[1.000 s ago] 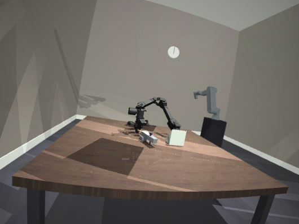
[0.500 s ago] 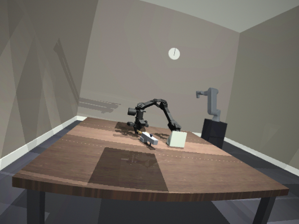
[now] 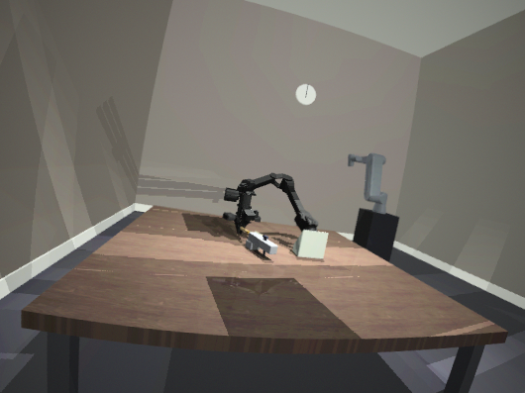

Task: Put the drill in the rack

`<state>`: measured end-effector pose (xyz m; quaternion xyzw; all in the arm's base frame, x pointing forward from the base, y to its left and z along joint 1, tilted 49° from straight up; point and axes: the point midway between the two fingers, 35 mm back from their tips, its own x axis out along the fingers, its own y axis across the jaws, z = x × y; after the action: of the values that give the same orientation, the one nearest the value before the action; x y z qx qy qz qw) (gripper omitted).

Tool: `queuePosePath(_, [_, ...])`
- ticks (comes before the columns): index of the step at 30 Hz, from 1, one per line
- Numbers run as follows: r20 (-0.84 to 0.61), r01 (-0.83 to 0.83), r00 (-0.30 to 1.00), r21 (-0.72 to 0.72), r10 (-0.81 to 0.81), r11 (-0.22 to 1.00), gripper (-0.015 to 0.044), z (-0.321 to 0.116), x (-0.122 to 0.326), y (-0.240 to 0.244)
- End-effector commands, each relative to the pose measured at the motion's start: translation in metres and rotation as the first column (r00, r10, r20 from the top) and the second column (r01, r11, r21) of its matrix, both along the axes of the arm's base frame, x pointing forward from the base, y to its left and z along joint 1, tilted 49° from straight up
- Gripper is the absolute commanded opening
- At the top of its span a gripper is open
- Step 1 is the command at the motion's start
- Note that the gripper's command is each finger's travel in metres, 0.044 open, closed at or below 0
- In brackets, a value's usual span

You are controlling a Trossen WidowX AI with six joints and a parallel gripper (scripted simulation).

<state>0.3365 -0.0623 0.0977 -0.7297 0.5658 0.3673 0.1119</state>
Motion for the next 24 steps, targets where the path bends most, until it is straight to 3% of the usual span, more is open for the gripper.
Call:
queuePosePath(1, [0.003,0.000,1.000,-0.003,0.000,1.000,0.0000,0.002,0.000,0.003])
queuePosePath(24, [0.003,0.000,1.000,-0.003,0.000,1.000,0.0000,0.009,-0.003,0.013])
